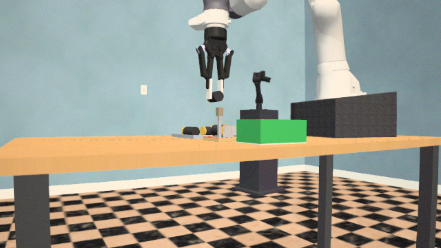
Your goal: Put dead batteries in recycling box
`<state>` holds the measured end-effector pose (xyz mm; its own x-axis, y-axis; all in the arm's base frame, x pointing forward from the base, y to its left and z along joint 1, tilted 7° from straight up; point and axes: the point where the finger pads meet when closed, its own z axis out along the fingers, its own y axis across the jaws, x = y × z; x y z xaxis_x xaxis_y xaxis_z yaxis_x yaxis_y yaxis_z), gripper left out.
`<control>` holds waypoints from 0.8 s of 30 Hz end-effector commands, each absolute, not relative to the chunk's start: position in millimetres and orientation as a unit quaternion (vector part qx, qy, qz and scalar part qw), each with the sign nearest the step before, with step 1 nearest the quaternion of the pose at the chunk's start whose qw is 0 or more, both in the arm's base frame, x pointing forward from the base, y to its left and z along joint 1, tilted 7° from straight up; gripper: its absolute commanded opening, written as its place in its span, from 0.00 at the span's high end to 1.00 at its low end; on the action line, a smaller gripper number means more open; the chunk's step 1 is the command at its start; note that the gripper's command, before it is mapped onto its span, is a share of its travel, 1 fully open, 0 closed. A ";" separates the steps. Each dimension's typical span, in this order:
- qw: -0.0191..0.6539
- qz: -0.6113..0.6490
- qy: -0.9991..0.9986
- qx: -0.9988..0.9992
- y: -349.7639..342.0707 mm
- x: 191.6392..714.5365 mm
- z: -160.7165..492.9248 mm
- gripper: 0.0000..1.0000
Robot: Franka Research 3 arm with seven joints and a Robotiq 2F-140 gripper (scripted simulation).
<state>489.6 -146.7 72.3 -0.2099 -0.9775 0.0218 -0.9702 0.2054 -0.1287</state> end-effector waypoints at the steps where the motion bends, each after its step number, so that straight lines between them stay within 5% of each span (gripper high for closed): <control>1: 0.029 -0.056 0.735 -0.675 -160.8 487.1 72.5 0.84; 24: 0.027 -0.057 0.717 -0.695 -160.8 487.1 72.4 0.84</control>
<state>486.6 -161.1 71.9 -0.0669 -0.9971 0.0356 -0.9907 0.0622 -0.1213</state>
